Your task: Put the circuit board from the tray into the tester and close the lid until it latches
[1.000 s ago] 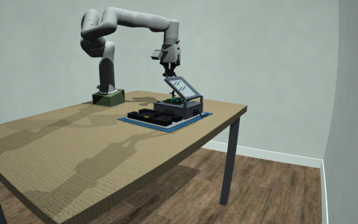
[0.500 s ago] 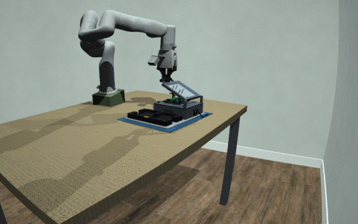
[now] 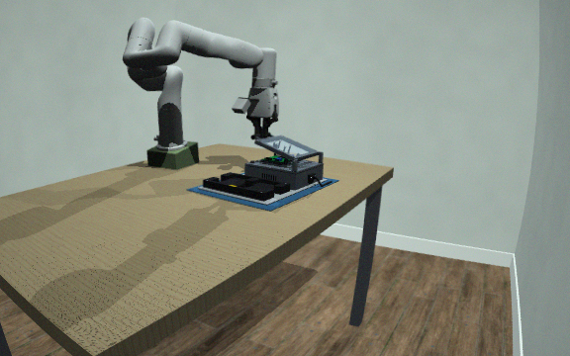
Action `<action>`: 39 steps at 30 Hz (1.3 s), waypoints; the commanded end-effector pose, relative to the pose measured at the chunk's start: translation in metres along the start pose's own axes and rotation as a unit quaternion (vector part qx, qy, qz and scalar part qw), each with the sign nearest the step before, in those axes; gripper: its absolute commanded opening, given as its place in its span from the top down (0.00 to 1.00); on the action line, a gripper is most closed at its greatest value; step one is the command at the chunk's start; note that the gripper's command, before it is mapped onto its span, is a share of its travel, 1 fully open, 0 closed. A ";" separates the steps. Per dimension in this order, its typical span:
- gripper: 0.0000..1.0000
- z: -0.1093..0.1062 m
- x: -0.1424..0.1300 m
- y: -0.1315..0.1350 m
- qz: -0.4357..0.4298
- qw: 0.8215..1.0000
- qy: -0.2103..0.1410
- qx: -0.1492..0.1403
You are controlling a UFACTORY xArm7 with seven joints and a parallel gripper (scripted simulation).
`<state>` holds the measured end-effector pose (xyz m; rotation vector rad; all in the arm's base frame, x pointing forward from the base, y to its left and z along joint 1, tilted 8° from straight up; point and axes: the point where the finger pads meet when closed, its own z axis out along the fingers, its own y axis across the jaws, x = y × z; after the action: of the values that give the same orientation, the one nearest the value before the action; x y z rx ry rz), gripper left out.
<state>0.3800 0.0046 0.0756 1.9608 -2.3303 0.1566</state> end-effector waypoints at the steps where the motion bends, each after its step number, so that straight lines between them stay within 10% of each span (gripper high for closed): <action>1: 1.00 0.006 0.000 0.000 0.000 1.000 0.000 0.002; 39: 1.00 0.039 0.000 0.005 0.000 1.000 0.000 0.002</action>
<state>0.3742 0.0004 0.0379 1.9605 -2.3314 0.1577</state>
